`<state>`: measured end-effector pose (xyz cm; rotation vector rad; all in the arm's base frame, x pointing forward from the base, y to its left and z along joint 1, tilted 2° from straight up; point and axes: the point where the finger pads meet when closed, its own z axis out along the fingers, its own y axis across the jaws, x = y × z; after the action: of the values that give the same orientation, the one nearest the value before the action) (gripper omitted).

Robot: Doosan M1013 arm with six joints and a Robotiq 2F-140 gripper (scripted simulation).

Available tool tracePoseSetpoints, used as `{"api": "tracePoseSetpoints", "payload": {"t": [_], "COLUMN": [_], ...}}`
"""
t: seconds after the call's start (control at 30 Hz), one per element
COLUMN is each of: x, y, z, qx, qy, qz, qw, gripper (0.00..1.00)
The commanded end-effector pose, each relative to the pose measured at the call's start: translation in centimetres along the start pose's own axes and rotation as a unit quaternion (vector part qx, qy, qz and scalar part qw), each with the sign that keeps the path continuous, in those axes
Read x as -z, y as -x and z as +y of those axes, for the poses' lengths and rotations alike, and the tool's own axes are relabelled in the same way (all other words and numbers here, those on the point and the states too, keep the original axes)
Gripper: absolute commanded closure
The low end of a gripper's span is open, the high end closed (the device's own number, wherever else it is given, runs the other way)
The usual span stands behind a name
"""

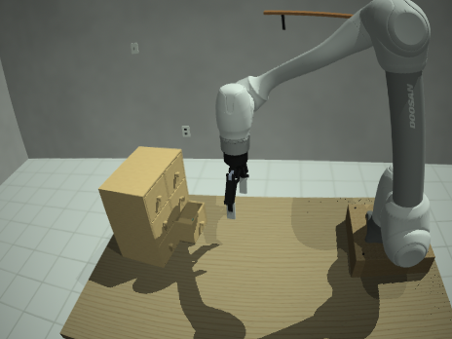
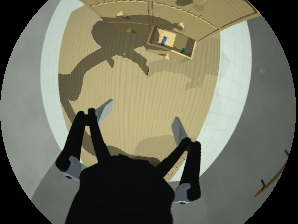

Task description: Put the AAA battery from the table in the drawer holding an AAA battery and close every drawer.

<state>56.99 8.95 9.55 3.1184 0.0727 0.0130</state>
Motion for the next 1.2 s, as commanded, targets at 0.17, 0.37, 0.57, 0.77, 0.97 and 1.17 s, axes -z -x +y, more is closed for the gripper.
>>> {"api": "tracePoseSetpoints", "payload": {"t": [0.17,0.37,0.57,0.77,0.97,1.17], "x": [0.0,0.0,0.0,0.0,4.4,6.8], "y": [-0.1,-0.1,-0.1,-0.1,5.1,8.7], "z": [0.0,0.0,0.0,0.0,1.6,2.5], "qx": [-0.003,-0.003,-0.003,-0.003,-0.003,-0.003], "qy": [0.000,0.000,0.000,0.000,0.000,0.000], "qz": [-0.015,-0.016,-0.016,-0.016,-0.016,-0.016], "qw": [1.000,1.000,1.000,1.000,1.000,1.000], "gripper": [0.00,0.00,0.00,0.00,0.00,0.00]}}
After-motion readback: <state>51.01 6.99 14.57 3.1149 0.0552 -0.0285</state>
